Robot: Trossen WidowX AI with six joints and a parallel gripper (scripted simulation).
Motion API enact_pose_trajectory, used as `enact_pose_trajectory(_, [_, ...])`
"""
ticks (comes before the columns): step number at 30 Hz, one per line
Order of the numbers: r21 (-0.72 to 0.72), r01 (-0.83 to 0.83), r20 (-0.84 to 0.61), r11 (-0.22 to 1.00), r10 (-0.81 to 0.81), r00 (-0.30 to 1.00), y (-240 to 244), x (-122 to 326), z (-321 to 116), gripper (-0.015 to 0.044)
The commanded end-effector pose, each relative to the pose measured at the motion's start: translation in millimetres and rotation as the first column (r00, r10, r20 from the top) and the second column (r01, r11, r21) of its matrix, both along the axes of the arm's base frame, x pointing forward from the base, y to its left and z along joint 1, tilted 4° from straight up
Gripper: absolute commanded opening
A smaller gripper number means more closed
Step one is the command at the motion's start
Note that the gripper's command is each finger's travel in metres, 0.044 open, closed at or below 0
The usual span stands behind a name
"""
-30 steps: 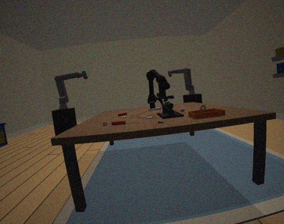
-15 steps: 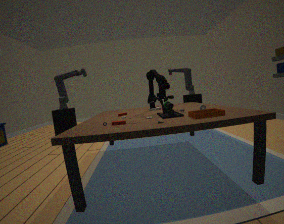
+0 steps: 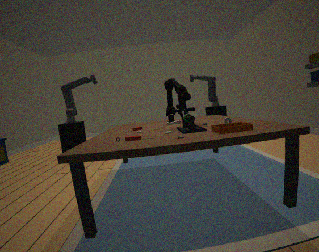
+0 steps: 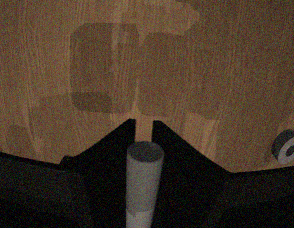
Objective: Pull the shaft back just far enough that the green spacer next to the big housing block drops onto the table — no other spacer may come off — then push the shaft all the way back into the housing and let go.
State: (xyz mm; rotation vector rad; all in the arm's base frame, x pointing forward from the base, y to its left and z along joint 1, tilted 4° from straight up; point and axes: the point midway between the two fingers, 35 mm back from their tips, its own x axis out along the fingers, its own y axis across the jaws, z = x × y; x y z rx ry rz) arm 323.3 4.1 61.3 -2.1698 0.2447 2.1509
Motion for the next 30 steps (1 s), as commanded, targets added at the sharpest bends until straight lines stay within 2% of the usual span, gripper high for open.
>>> enact_pose_trajectory(1, [0.003, 0.003, -0.003, 1.0, -0.003, 1.0, 0.6, -1.9, 0.4, 0.0])
enact_pose_trajectory(30, [0.0, 0.0, 0.0, 1.0, 0.0, 1.0, 0.4, -2.6, -0.1, 0.0])
